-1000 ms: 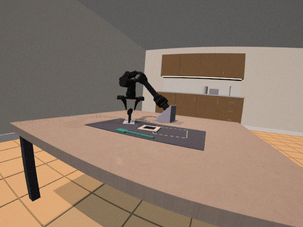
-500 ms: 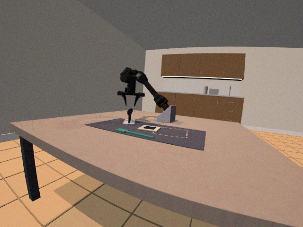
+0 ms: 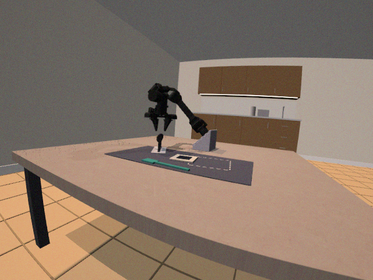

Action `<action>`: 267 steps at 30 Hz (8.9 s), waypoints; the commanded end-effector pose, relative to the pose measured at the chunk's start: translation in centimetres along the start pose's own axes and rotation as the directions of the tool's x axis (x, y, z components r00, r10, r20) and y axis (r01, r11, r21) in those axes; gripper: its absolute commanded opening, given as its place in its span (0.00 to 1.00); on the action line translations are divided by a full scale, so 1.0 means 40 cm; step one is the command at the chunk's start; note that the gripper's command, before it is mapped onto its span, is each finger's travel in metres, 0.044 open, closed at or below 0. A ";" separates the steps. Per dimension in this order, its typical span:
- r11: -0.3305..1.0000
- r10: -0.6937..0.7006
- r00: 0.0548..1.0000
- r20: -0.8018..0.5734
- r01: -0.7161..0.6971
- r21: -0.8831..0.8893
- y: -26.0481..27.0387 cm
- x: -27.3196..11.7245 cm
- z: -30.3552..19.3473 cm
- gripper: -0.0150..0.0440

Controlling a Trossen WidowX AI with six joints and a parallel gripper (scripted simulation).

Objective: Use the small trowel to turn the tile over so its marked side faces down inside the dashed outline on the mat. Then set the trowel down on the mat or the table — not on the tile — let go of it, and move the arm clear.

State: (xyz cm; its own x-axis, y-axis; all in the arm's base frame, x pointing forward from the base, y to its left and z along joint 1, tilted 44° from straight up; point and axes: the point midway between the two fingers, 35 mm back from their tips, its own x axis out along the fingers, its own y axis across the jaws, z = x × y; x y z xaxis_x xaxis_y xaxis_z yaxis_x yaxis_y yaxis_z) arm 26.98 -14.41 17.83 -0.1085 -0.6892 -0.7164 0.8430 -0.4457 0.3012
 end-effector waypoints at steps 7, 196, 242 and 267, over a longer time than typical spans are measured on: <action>0.942 0.001 1.000 0.001 -0.001 -0.337 -0.002 -0.001 0.004 0.71; 0.283 0.002 1.000 0.002 0.002 -0.959 -0.008 0.110 0.014 0.71; 0.255 0.001 1.000 0.001 0.001 -0.967 -0.008 0.096 0.013 0.71; 0.250 0.002 1.000 0.003 0.002 -0.968 -0.009 0.110 0.014 0.47</action>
State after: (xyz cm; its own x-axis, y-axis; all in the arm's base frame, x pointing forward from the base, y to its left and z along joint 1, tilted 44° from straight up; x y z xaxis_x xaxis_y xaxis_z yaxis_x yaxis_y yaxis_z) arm 25.89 -17.58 14.90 -0.1101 -0.6912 -0.7142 0.7216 0.4385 -0.5357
